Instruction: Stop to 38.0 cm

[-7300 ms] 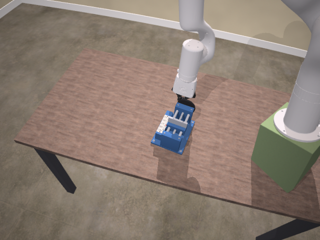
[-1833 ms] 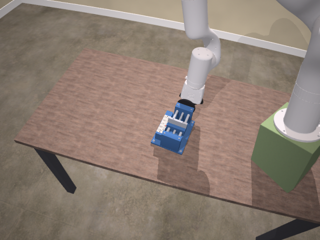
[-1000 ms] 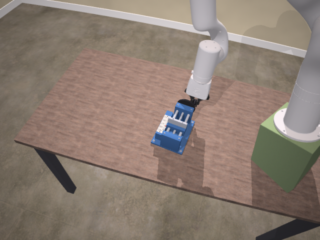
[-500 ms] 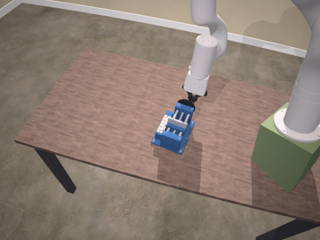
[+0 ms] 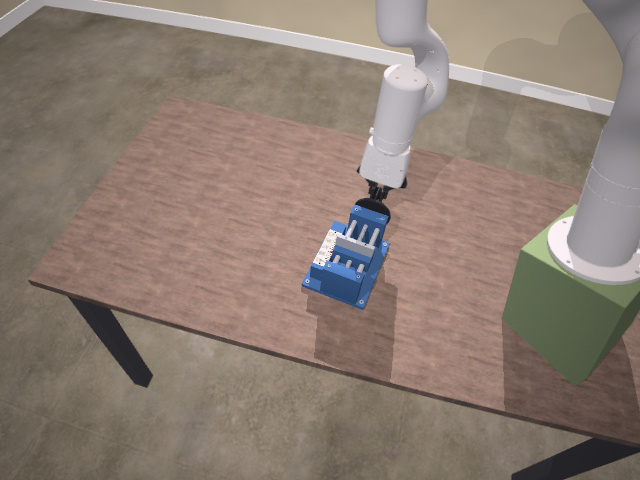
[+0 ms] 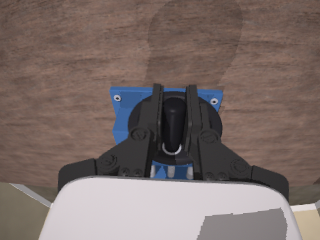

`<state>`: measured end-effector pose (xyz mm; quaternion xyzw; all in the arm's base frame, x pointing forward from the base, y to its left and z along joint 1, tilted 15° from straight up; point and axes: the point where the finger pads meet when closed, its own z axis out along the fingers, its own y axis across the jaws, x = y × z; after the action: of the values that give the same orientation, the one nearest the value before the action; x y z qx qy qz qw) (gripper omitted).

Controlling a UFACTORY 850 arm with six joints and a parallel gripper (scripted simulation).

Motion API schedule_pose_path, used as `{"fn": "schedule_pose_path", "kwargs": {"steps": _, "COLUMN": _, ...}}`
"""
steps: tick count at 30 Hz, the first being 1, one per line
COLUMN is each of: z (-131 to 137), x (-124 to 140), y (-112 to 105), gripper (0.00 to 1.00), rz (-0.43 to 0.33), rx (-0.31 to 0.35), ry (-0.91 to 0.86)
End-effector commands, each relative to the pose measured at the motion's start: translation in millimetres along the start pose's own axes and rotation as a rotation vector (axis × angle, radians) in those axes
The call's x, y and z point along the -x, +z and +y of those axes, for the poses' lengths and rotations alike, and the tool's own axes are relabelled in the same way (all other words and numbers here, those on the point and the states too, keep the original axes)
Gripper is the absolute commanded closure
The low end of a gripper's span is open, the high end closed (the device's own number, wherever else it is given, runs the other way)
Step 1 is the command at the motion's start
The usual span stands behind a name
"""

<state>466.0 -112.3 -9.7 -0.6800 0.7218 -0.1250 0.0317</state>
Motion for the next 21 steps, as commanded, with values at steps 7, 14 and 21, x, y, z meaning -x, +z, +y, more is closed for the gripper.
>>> {"fn": "schedule_pose_path", "kwargs": {"steps": 7, "z": -12, "x": 0, "y": 3, "gripper": 0.94, "rz": 0.001, "rx": 0.001, "ry": 0.000}}
{"fn": "schedule_pose_path", "kwargs": {"steps": 14, "z": -18, "x": 0, "y": 7, "gripper": 0.94, "rz": 0.001, "rx": 0.001, "ry": 0.000}}
{"fn": "schedule_pose_path", "kwargs": {"steps": 21, "z": -23, "x": 0, "y": 12, "gripper": 0.94, "rz": 0.001, "rx": 0.001, "ry": 0.000}}
